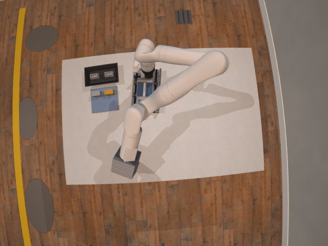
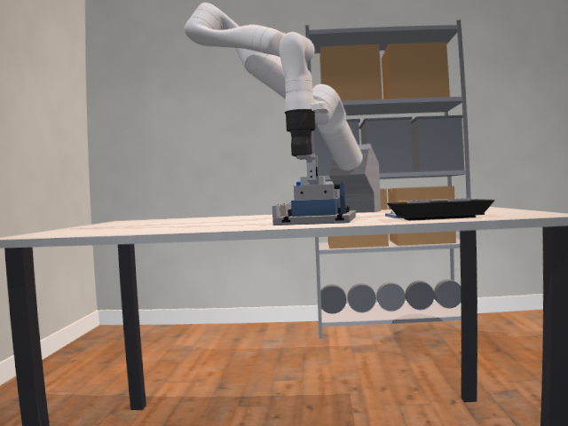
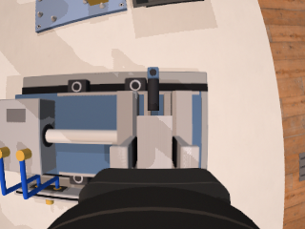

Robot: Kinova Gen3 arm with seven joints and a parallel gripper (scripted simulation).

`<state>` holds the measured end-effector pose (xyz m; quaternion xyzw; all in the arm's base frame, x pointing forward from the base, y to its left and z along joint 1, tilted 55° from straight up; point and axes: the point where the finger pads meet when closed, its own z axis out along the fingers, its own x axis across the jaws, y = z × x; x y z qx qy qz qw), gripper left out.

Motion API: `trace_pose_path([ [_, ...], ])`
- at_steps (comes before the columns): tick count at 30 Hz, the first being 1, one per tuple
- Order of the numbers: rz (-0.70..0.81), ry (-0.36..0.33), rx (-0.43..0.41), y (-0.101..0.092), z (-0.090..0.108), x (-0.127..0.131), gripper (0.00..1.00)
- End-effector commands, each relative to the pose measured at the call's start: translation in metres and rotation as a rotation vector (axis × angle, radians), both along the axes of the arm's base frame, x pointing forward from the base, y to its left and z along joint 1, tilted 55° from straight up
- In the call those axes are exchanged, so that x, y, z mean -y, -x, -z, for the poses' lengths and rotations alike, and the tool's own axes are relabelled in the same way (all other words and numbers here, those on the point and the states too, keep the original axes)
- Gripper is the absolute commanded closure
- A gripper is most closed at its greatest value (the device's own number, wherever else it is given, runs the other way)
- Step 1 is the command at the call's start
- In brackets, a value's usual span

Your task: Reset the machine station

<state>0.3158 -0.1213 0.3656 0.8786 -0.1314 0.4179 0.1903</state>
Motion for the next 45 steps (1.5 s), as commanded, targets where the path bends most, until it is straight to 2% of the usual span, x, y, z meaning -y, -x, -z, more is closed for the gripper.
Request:
trace_pose_path([
  [1, 0.0, 0.0, 0.001, -0.0002, -0.0003, -0.0004, 1.0],
  [45, 0.0, 0.0, 0.001, -0.0034, -0.0006, -0.0048, 1.0],
])
